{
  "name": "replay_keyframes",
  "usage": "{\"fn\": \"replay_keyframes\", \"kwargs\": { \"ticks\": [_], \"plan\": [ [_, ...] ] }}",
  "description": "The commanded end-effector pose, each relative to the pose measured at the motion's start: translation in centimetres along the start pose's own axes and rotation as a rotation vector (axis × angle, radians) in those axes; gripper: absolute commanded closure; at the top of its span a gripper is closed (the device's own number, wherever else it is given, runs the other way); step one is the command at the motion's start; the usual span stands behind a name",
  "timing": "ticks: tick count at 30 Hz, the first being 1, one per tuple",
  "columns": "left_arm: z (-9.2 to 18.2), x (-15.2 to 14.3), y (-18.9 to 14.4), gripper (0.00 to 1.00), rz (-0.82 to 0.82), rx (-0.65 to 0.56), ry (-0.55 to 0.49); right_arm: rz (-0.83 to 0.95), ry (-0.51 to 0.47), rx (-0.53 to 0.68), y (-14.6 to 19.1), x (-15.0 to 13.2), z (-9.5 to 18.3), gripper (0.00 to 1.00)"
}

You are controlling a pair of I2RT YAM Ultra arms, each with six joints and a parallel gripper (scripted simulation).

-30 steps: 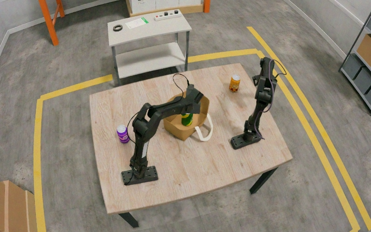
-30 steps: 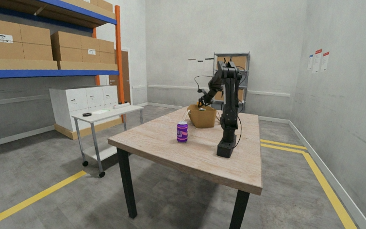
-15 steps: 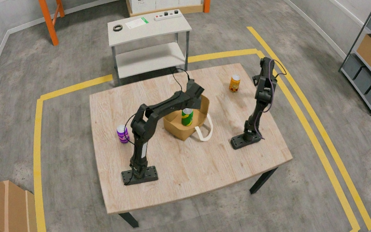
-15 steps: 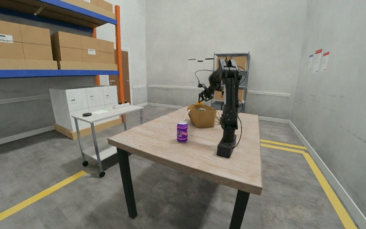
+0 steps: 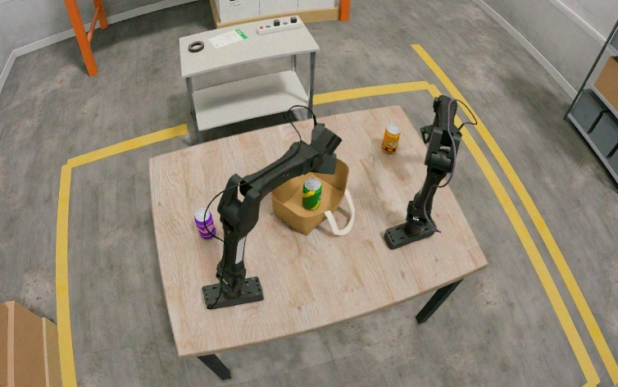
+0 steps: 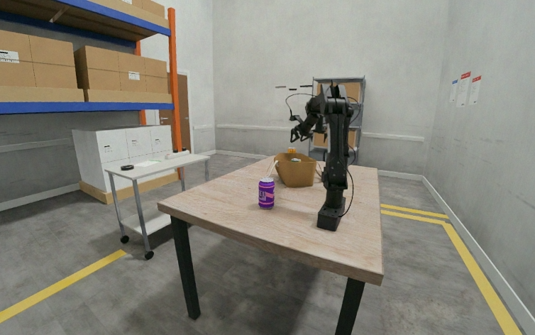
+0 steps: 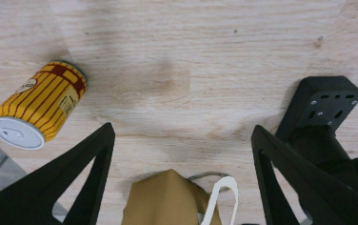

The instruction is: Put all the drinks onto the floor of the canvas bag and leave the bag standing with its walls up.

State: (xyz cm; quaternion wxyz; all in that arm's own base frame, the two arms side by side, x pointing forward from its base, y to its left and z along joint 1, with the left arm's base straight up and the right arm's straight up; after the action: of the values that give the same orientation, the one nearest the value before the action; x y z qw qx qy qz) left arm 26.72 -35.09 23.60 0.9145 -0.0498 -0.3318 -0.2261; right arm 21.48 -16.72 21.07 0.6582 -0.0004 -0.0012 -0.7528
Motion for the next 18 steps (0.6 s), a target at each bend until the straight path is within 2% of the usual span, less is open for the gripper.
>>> {"fn": "replay_keyframes", "kwargs": {
  "ticks": [1,4,14,18],
  "plan": [
    [1.9,1.8,0.1,0.14,0.018,-0.007,-0.056,-0.002,-0.037,0.032,-0.3,-0.1,1.0,0.00],
    [1.8,0.9,0.6,0.14,0.017,-0.007,-0.058,-0.002,-0.037,0.032,-0.3,-0.1,1.0,0.00],
    [2.2,0.9,0.8,0.14,0.015,-0.006,-0.055,-0.017,-0.027,0.022,-0.6,-0.1,0.5,0.00],
    [2.2,0.9,0.8,0.16,0.016,-0.006,-0.056,-0.008,-0.040,0.041,-0.3,0.0,1.6,0.00]
  ]
}}
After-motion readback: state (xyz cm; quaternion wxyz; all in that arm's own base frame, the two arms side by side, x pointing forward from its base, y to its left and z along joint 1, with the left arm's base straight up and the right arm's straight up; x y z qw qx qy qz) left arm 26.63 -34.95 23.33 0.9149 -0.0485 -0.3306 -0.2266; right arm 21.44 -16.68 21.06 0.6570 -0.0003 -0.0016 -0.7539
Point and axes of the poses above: on each arm, the point where the finger pads meet when closed, its own z axis back along the fingers, its own y axis across the jaws, x = y × z, the point moved 6 cm from there along z, back along the fingers, and after that the axes turned 6 degrees about -z, right-handed, at the moved point
